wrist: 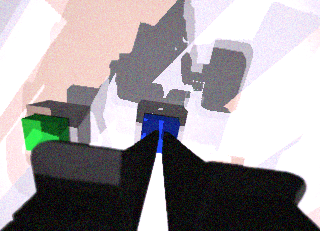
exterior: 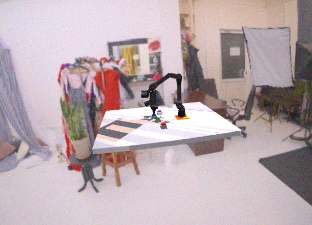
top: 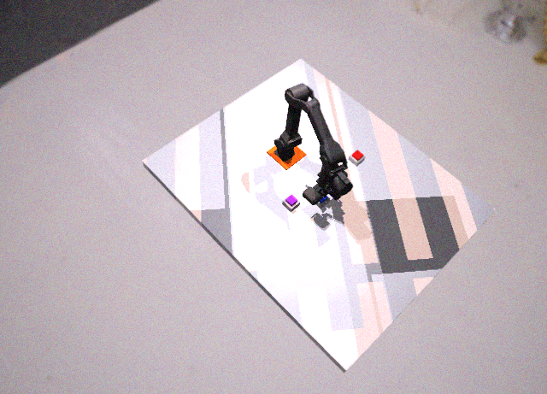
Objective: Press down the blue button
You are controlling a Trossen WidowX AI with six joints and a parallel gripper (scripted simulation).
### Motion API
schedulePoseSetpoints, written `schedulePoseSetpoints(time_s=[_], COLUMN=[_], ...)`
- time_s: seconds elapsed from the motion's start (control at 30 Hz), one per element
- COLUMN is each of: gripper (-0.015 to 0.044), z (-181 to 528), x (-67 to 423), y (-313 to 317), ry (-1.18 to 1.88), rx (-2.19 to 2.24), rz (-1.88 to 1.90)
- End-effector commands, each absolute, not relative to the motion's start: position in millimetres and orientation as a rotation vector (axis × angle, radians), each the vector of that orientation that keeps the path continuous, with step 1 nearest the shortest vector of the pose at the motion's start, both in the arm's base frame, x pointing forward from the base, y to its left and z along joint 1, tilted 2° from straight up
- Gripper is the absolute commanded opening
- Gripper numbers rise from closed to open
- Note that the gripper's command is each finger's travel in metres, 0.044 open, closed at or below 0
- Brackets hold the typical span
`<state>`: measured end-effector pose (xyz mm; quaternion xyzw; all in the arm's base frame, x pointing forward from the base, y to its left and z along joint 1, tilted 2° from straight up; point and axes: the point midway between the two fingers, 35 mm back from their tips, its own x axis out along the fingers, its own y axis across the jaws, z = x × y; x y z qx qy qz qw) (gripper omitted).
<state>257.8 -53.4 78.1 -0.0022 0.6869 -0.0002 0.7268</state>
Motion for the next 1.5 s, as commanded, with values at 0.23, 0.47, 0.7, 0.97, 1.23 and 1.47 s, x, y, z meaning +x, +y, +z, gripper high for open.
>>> schedulePoseSetpoints(time_s=[0.23,0.47,0.7,0.97,1.23,1.47], gripper=[0.002,0.002,0.002,0.002,0.0204,0.0387], z=[69,69,69,103,122,146], x=[256,256,256,255,275,272], y=[-52,-52,-52,-52,16,113], ry=[1.522,1.522,1.522,1.522,1.523,1.523], rx=[-0.002,-0.002,-0.002,-0.002,0.003,0.009], rz=[0.005,0.005,0.005,0.005,0.01,0.016])
